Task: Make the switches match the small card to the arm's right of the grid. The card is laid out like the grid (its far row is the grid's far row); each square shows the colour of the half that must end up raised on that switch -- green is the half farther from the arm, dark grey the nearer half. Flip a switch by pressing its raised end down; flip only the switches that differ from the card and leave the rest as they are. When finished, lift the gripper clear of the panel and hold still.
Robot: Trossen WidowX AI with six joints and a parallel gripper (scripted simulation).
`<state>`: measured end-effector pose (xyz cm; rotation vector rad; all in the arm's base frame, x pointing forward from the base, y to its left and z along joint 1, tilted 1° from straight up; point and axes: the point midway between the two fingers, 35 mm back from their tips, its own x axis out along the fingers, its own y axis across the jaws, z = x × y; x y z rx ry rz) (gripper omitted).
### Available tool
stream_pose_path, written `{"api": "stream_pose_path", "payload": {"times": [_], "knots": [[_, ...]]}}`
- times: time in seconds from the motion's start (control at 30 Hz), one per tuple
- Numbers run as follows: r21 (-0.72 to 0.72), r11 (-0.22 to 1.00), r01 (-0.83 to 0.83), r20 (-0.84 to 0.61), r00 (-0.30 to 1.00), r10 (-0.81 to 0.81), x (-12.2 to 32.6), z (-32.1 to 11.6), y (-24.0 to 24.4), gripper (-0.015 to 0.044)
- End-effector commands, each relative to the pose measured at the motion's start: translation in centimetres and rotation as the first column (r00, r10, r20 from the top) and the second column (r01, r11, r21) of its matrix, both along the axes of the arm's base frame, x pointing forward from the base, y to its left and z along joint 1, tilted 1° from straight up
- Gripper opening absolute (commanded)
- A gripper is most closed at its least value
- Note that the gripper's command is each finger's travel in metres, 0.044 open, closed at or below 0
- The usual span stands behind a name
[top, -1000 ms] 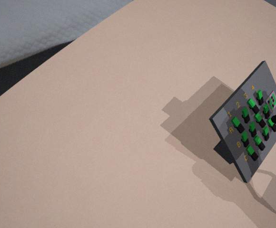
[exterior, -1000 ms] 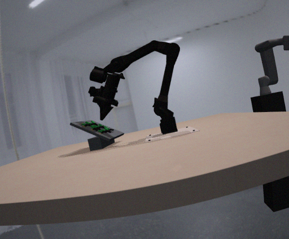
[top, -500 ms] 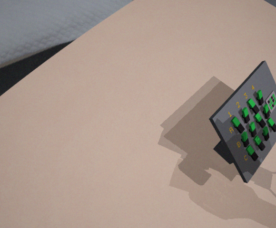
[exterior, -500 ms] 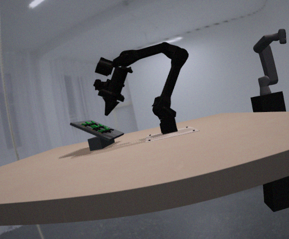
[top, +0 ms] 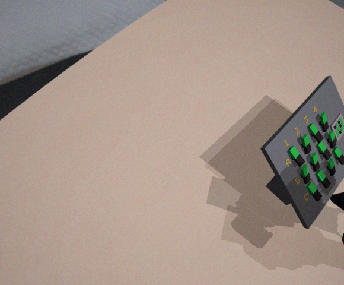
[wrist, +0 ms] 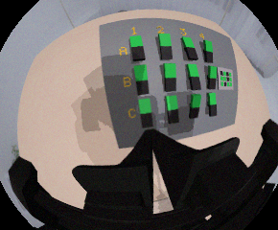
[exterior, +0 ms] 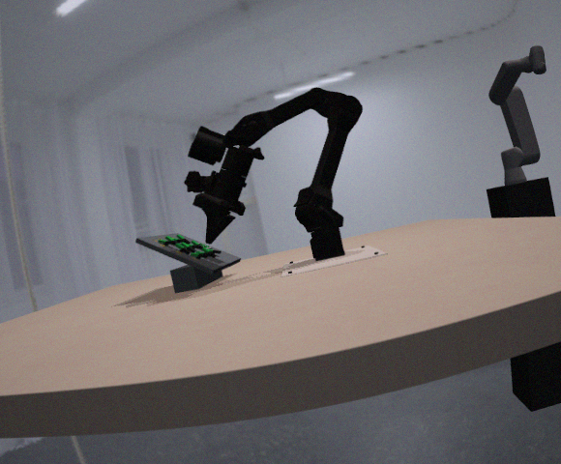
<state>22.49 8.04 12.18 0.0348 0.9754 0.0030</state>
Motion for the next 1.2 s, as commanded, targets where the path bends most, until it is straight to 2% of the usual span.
{"api": "stream_pose_path", "payload": {"times": [0.0,1.17], "knots": [[-0.002,1.0,0.001,0.008,1.0,-0.001,0.6,-0.7,0.0,0.0],[-0.002,1.0,0.001,0.009,1.0,-0.001,1.5,-2.0,0.0,0.0]]}}
